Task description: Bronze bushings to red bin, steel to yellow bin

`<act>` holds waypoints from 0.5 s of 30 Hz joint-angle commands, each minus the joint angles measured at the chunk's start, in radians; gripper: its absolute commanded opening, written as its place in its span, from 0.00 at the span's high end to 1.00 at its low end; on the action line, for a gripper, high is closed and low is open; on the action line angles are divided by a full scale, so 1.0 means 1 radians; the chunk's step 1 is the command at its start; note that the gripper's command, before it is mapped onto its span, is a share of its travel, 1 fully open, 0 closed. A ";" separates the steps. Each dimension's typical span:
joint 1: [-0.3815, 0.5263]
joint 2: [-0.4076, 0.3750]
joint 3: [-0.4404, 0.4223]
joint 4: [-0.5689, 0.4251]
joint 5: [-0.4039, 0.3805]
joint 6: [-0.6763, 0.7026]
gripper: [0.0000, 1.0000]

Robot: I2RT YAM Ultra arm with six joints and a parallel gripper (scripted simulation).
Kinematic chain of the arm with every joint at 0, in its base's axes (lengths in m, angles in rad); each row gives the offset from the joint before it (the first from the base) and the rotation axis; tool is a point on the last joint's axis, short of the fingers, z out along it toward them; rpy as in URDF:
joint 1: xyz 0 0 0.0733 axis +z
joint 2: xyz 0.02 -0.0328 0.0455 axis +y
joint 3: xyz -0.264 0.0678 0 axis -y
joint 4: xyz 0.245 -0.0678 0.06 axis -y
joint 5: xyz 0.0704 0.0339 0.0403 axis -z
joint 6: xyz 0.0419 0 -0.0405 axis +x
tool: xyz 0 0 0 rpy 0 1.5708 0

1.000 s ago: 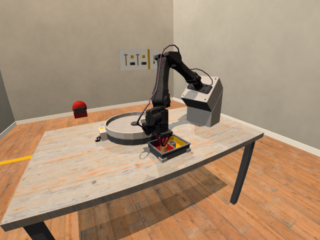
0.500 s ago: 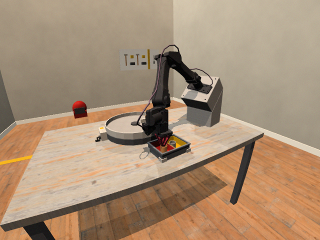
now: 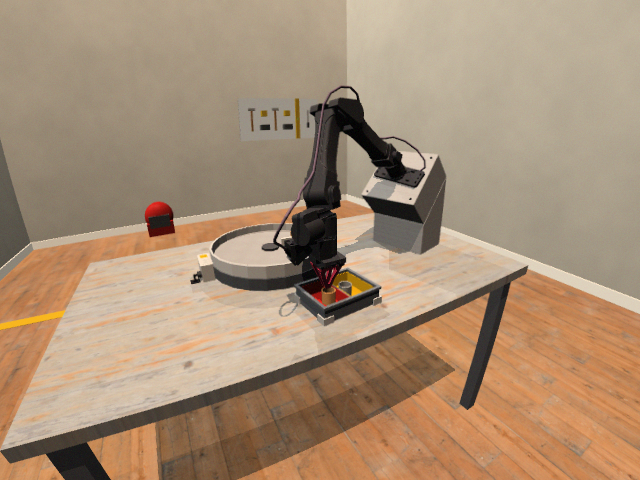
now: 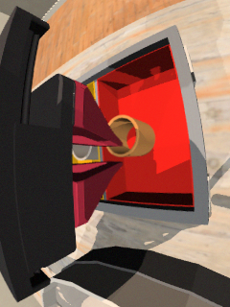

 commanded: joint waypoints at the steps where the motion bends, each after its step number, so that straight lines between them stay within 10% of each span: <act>1: 0.023 -0.074 -0.011 -0.041 0.016 0.011 0.85; 15: 0.048 -0.206 -0.011 -0.164 0.034 0.029 0.85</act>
